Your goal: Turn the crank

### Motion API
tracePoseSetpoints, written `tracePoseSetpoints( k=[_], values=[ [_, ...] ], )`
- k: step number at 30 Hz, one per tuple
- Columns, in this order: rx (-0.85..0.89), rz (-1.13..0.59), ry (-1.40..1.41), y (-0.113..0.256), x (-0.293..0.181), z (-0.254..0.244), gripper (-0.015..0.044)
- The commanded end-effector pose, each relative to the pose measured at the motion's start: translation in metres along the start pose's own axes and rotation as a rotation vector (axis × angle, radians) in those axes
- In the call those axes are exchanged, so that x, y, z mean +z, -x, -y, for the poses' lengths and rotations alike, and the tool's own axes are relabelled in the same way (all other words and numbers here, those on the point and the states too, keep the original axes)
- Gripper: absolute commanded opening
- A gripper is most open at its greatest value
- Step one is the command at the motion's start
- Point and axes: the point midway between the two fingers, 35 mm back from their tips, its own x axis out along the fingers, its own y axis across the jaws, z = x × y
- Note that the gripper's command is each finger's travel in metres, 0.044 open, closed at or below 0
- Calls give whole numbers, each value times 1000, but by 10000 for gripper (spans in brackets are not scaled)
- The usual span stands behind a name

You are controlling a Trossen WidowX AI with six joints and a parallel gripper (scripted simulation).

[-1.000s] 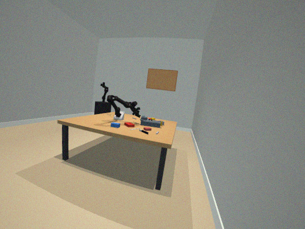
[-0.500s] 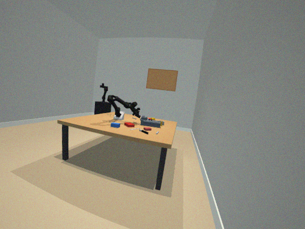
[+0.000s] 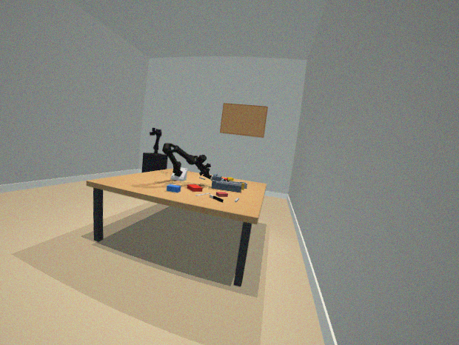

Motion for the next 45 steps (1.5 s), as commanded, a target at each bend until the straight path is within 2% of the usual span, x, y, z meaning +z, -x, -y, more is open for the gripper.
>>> tracePoseSetpoints(
  k=[1, 45],
  values=[
    [8, -12, 7, -7, -7, -2, 0],
    [6, -12, 9, -27, -26, 30, 0]
  ],
)
